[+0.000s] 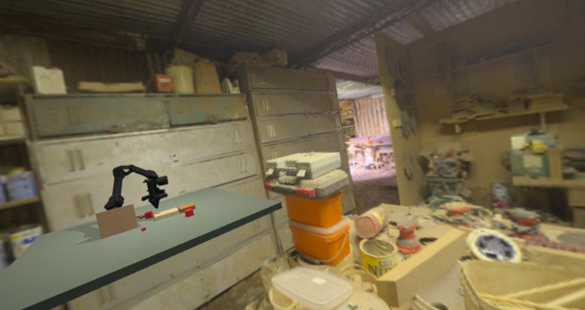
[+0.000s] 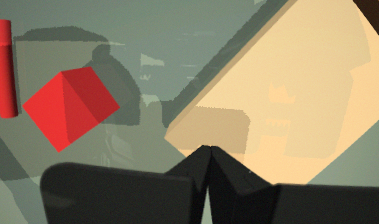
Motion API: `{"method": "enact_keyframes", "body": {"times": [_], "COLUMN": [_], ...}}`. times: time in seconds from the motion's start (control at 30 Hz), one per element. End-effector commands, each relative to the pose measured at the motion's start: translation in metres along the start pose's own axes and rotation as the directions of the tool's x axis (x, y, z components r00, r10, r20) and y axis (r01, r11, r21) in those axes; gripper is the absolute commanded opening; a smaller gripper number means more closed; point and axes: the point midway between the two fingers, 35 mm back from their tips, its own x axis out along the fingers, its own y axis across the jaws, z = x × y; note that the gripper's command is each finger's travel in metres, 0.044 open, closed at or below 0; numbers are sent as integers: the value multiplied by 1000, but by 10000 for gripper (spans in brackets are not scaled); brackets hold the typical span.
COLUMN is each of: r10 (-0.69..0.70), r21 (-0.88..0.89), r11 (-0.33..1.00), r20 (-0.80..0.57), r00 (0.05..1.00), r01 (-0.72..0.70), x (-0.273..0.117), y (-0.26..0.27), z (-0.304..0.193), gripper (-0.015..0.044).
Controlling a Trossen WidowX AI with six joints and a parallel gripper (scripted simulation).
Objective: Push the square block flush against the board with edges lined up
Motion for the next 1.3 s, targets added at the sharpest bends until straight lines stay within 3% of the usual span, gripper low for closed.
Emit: {"method": "enact_keyframes", "body": {"times": [0.0,0.53,0.77,0.93,1.27], "r10": [2,19,19,22,23], "r21": [152,623,627,626,626], "r11": [988,782,779,779,779], "r20": [-6,-2,-2,0,1], "r00": [1000,1000,1000,1000,1000], "r01": [-1,-13,-13,-18,-18], "x": [1,4,6,57,59], "y": [0,7,7,10,8], "z": [-15,-61,-61,-62,-59], "gripper": [0,0,0,0,0]}}
